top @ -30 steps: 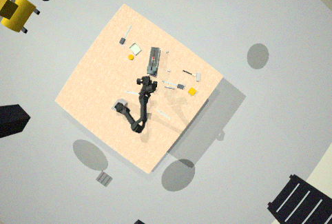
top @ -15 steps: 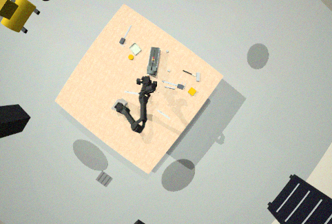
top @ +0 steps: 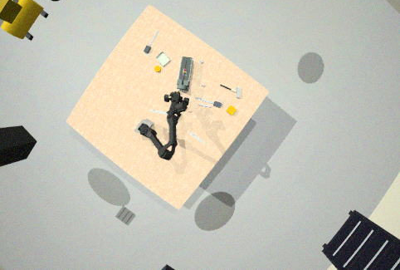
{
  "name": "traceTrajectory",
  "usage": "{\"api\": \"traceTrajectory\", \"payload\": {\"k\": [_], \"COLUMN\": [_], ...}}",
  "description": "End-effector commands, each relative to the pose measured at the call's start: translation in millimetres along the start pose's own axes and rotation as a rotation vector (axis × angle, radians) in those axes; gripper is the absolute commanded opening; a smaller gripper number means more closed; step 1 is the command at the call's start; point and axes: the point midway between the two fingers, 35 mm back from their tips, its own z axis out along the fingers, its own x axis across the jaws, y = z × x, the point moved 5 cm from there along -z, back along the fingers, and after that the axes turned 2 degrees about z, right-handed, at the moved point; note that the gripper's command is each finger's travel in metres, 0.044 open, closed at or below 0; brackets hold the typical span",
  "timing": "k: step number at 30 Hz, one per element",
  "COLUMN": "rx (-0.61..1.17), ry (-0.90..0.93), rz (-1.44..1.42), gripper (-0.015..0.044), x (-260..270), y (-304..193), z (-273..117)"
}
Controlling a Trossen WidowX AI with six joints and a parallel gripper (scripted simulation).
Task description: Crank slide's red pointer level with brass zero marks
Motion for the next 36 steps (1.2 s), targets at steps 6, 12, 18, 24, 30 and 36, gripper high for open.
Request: {"api": "traceTrajectory", "payload": {"k": [6,12,18,24,30,36], "rx": [0.011,0.011,0.011,0.012,0.012,0.012], "ry": [0.019,0.019,0.019,0.019,0.019,0.018], "rz": [-0.005,-0.005,-0.005,-0.005,-0.006,-0.006], "gripper": [0.0000,0.0000,0.0000,0.0000,0.0000,0.0000], "x": [7,8,9,9,8,4], "y": [-6,-8,-11,-16,-21,-27], "z": [6,9,12,16,21,27]}}
